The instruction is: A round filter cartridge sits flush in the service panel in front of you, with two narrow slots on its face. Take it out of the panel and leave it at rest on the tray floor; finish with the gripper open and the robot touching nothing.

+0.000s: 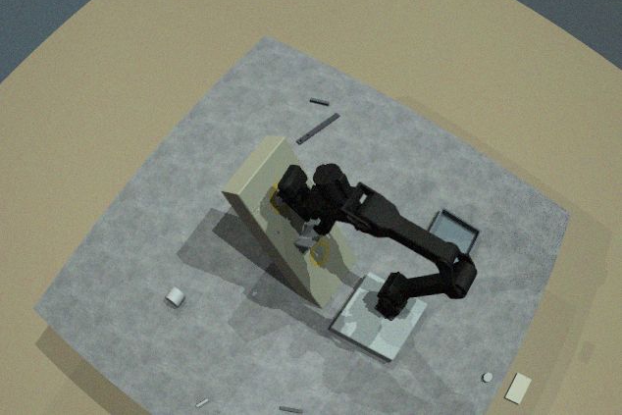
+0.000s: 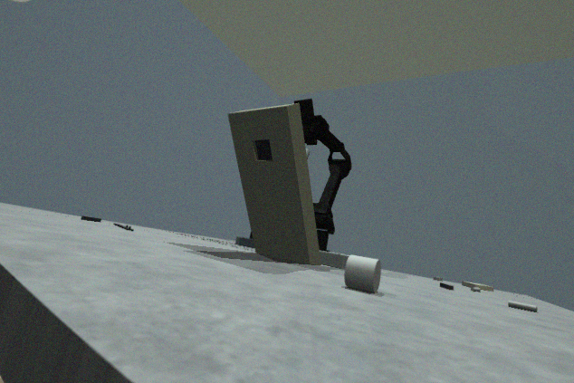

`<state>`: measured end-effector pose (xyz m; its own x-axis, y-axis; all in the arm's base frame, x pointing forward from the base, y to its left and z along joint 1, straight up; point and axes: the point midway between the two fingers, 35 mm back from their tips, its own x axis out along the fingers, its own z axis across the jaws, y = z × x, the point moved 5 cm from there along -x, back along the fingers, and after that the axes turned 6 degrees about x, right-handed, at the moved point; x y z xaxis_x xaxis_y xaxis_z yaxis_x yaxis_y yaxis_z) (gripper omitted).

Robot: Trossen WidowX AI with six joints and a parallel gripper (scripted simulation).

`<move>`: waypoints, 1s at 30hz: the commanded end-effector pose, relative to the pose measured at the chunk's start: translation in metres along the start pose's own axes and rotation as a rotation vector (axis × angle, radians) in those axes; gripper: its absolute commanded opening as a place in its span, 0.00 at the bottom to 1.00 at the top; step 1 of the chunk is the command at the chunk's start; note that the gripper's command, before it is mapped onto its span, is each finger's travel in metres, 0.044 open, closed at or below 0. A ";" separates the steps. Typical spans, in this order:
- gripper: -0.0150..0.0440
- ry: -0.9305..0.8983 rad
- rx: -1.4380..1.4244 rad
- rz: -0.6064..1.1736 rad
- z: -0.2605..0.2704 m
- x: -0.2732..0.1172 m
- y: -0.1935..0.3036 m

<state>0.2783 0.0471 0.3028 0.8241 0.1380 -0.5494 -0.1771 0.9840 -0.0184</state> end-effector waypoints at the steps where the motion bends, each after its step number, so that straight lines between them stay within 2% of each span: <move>1: 0.41 0.003 0.004 0.003 -0.001 0.004 0.000; 30: 0.41 0.003 0.004 0.003 -0.001 0.014 0.000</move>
<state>0.2854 0.0483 0.2974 0.8242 0.1381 -0.5492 -0.1769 0.9841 -0.0181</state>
